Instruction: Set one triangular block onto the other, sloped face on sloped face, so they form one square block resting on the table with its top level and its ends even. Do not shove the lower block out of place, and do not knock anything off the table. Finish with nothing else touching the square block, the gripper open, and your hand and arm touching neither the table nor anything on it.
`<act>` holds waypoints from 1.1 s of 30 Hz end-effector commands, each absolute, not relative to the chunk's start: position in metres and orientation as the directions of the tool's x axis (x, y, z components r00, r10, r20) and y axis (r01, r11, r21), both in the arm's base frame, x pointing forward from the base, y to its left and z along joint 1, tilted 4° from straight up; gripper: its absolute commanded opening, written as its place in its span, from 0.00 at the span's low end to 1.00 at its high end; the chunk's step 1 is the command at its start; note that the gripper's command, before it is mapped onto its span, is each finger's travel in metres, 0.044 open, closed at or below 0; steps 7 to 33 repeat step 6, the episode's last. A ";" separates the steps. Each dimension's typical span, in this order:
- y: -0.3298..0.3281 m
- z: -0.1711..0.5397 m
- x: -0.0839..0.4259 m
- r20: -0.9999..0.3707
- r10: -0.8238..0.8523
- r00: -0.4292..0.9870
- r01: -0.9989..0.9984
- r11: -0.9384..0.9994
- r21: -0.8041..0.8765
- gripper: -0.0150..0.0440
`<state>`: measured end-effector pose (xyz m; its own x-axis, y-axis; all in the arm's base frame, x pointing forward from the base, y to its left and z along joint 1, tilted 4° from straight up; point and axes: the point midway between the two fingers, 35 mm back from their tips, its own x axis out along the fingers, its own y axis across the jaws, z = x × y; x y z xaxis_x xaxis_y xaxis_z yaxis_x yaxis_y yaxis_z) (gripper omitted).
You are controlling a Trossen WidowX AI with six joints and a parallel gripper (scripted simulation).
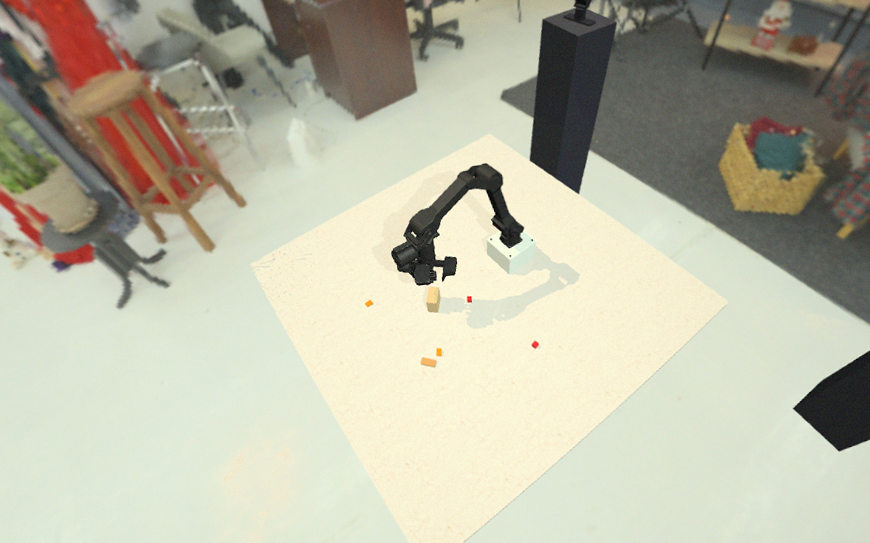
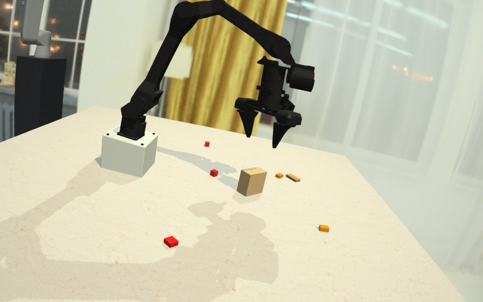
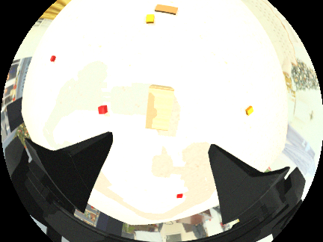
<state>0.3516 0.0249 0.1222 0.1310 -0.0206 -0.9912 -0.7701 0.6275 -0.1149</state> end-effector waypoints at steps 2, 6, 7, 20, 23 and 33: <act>0.025 0.122 0.352 -0.991 -0.021 0.131 -0.770 0.627 -0.115 1.00; 0.025 0.122 0.352 -0.991 -0.021 0.131 -0.770 0.627 -0.115 1.00; 0.025 0.122 0.352 -0.991 -0.021 0.131 -0.770 0.627 -0.115 1.00; 0.025 0.122 0.352 -0.991 -0.021 0.131 -0.770 0.627 -0.115 1.00; 0.025 0.122 0.352 -0.991 -0.021 0.131 -0.770 0.627 -0.115 1.00; 0.025 0.122 0.352 -0.991 -0.021 0.131 -0.770 0.627 -0.115 1.00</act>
